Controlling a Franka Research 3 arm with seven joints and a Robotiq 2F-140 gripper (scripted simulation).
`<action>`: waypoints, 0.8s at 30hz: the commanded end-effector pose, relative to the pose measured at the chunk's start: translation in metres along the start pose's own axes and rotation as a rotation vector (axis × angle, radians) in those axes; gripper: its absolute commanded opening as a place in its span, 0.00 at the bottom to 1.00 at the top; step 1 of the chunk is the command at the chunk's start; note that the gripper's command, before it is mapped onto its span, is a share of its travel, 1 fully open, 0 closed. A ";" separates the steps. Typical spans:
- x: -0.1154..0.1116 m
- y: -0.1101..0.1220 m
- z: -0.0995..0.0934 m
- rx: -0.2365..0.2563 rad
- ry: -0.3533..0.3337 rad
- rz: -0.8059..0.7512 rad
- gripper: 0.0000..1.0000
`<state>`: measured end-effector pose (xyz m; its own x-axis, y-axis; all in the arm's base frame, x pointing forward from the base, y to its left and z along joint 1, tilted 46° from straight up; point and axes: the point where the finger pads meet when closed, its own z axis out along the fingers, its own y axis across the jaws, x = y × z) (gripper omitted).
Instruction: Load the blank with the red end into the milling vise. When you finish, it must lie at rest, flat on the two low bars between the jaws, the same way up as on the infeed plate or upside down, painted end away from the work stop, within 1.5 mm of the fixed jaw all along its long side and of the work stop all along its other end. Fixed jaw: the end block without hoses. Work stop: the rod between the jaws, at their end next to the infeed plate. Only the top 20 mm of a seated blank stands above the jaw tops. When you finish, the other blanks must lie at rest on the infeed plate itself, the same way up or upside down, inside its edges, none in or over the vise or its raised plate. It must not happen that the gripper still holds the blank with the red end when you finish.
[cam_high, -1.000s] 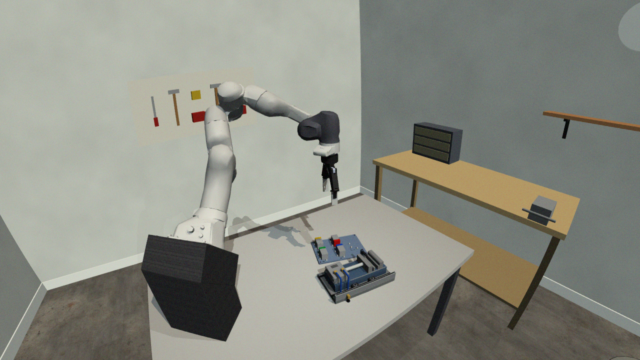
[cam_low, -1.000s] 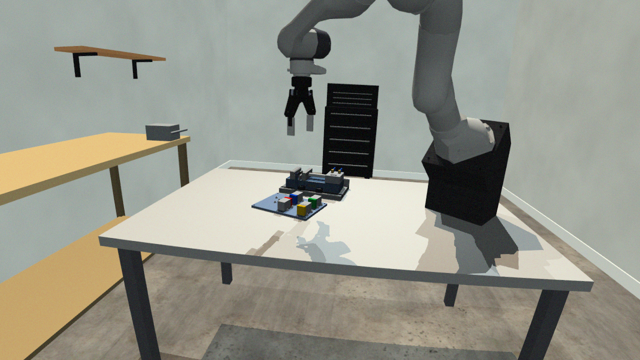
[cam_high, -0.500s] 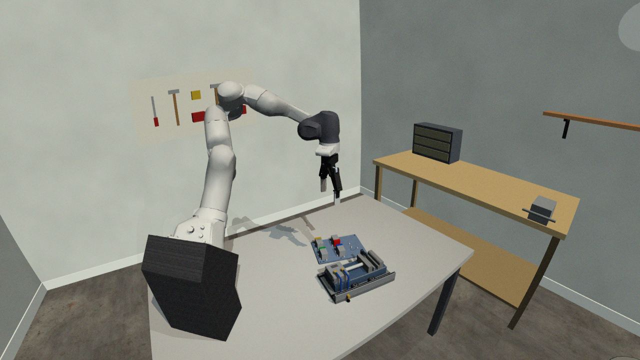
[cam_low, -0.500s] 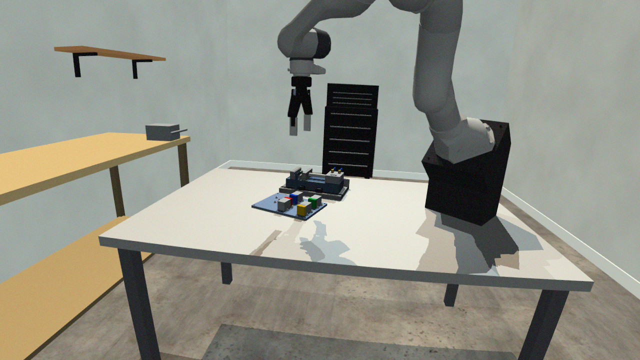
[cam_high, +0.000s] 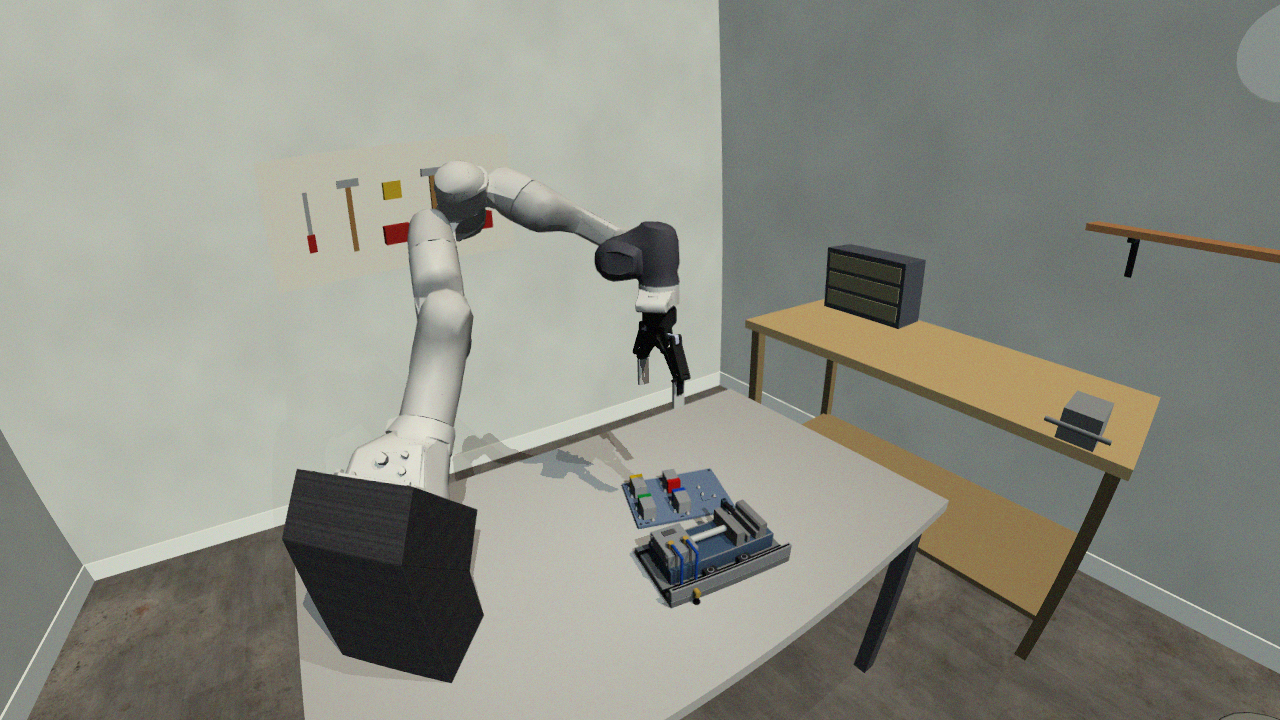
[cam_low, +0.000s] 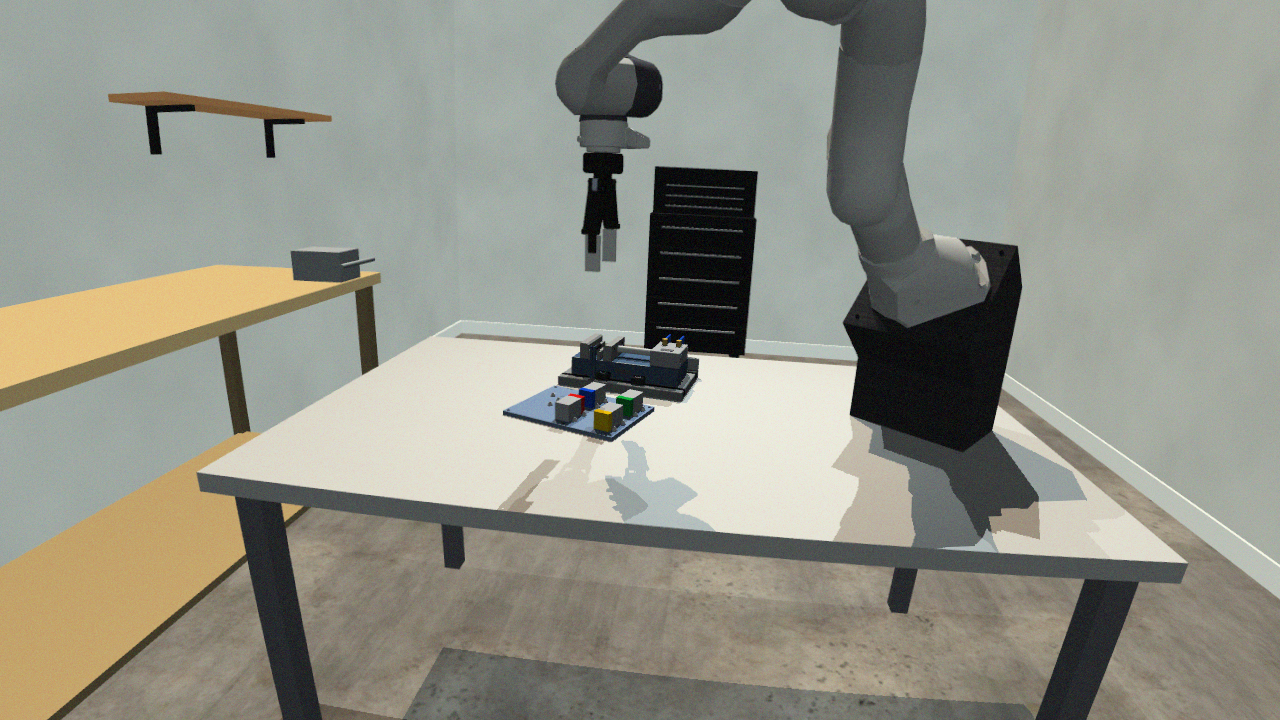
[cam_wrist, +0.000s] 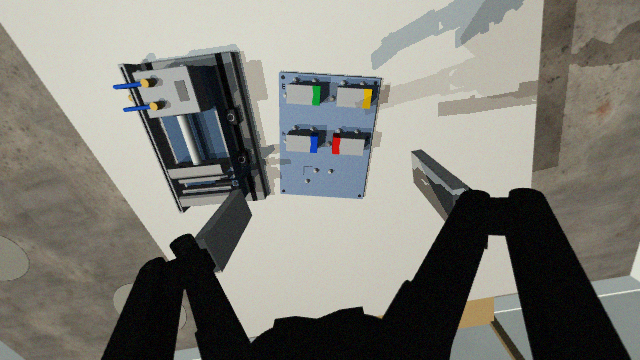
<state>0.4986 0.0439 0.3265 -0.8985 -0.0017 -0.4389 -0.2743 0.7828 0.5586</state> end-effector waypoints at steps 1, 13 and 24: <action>0.000 -0.002 -0.001 0.000 -0.007 -0.170 1.00; 0.000 -0.001 -0.001 -0.001 -0.006 -0.153 1.00; 0.000 -0.002 -0.001 0.001 -0.010 -0.295 1.00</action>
<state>0.4986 0.0433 0.3264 -0.8109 -0.1751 -0.5584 -0.4707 0.7621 0.4445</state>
